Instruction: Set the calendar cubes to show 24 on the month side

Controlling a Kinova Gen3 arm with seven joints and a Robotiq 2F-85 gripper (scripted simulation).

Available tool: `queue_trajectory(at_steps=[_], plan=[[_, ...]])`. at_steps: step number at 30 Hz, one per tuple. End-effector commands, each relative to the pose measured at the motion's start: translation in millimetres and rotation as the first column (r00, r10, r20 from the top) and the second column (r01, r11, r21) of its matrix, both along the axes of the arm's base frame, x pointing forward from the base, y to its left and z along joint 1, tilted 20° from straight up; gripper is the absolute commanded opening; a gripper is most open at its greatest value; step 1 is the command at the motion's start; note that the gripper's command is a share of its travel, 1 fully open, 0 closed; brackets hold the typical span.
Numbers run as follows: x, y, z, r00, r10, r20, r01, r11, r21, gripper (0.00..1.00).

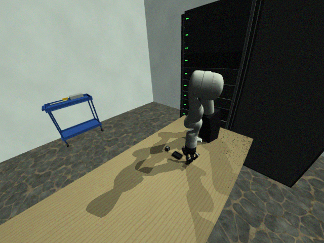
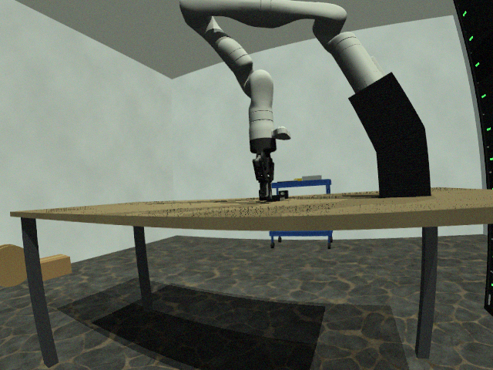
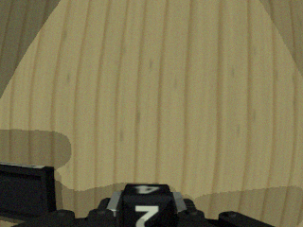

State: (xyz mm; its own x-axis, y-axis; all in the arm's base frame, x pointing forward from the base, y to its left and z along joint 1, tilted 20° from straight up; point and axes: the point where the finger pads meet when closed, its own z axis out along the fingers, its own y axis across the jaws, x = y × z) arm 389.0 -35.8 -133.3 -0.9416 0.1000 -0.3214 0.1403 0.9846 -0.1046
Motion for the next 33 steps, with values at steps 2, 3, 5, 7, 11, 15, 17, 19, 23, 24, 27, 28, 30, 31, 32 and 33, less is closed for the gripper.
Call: queue_trajectory(at_steps=[2,3,5,7,11,15,17,19,23,24,27,28,30,31,32,33], plan=[[-7.6,3,23.0,1.0,-0.008,-0.001,0.008,1.0,0.0,0.26],[-9.9,4,29.6,1.0,-0.008,-0.001,0.008,1.0,0.0,0.26],[-14.4,6,43.1,1.0,-0.008,-0.001,0.008,1.0,0.0,0.26],[-18.8,8,56.1,1.0,-0.008,-0.001,0.008,1.0,0.0,0.26],[-25.6,12,76.4,1.0,-0.008,-0.001,0.008,1.0,0.0,0.26],[-27.6,12,82.5,1.0,-0.008,-0.001,0.008,1.0,0.0,0.26],[-28.7,13,85.7,1.0,-0.008,-0.001,0.008,1.0,0.0,0.26],[-29.1,13,86.7,1.0,-0.008,-0.001,0.008,1.0,0.0,0.26],[-27.3,14,86.9,1.0,-0.007,0.003,0.007,1.0,0.001,0.26],[-27.1,14,86.9,1.0,-0.007,0.003,0.007,1.0,0.002,0.26],[-28.0,13,85.9,1.0,-0.007,0.001,0.007,1.0,0.0,0.26],[-27.6,12,86.3,1.0,-0.006,0.002,0.006,1.0,0.001,0.26],[-27.6,12,86.3,1.0,-0.006,0.002,0.006,1.0,0.001,0.26],[-26.6,9,87.2,1.0,-0.01,0.006,0.01,1.0,0.003,0.26],[-25.5,5,88.7,1.0,-0.001,0.009,0.001,1.0,0.002,0.26],[-25.5,-2,90.2,1.0,0.005,0.008,-0.005,1.0,0.0,0.26]])
